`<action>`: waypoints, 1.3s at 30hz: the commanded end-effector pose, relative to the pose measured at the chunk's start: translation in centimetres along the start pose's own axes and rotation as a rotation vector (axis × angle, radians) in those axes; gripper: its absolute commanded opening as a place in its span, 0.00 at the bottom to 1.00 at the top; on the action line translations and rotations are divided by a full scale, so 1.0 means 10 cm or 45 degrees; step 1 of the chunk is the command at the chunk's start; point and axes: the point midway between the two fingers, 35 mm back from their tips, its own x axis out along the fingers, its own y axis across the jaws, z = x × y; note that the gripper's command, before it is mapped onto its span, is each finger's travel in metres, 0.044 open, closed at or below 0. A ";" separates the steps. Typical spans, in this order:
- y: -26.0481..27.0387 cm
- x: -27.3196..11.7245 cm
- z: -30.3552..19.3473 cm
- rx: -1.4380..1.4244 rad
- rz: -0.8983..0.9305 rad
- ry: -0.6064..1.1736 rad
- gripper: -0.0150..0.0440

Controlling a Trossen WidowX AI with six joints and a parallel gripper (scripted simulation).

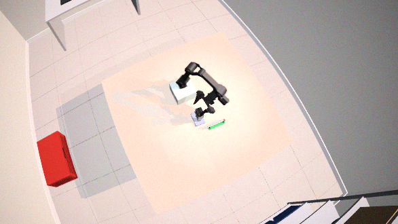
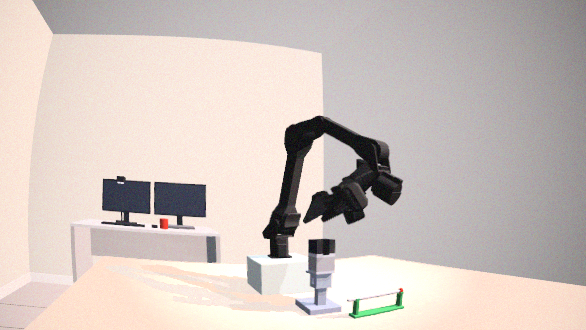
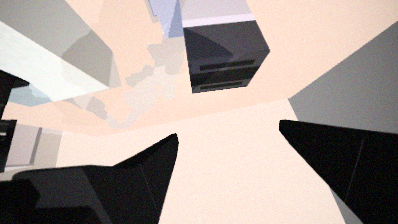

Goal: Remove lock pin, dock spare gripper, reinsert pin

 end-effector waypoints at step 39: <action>-0.18 -0.85 0.79 -0.003 -0.071 -0.575 0.56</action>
